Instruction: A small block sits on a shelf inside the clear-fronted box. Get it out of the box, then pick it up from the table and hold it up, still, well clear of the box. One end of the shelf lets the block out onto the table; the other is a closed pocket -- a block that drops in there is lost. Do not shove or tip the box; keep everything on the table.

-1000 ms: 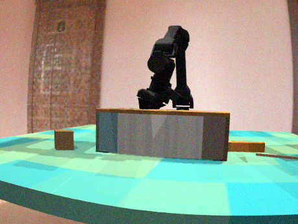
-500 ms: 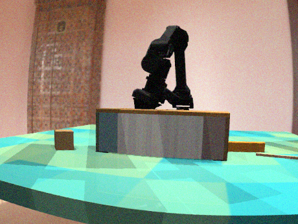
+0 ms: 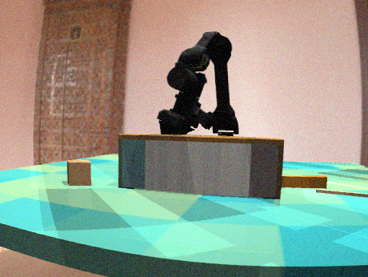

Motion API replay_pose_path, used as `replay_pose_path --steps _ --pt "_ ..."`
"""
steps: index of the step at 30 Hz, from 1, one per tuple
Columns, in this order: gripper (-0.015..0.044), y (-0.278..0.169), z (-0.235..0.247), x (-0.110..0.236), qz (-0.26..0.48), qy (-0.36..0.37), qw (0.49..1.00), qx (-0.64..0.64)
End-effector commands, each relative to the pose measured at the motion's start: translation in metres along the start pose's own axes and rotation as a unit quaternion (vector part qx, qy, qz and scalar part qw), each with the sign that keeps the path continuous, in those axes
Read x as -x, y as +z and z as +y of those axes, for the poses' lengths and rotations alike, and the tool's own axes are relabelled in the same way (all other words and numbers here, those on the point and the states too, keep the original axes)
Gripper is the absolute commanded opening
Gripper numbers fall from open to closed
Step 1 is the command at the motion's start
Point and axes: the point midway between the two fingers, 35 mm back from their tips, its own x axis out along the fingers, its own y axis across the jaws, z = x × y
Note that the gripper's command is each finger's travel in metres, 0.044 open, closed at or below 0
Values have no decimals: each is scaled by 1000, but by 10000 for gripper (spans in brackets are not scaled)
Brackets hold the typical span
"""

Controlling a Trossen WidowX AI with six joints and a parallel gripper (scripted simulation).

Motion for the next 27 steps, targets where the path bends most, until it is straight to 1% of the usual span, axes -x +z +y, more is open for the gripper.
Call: replay_pose_path --steps 1,10,13,16,18,23,24,26,27 --pt "400 -5 -1 -1 0 -1 1000 0" --pt "400 -15 -1 -5 1 -1 1000 0" --pt "400 -19 -2 9 1 -1 1000 0" --pt "400 -27 -2 39 1 -1 1000 0" --pt "400 -30 -1 53 1 -1 1000 0" --pt "400 -31 -1 55 1 -1 1000 0" --pt "400 -30 -2 50 2 -4 1000 0" --pt "348 -40 5 50 7 1 1000 6" --pt "321 -49 13 50 7 4 1000 -20"
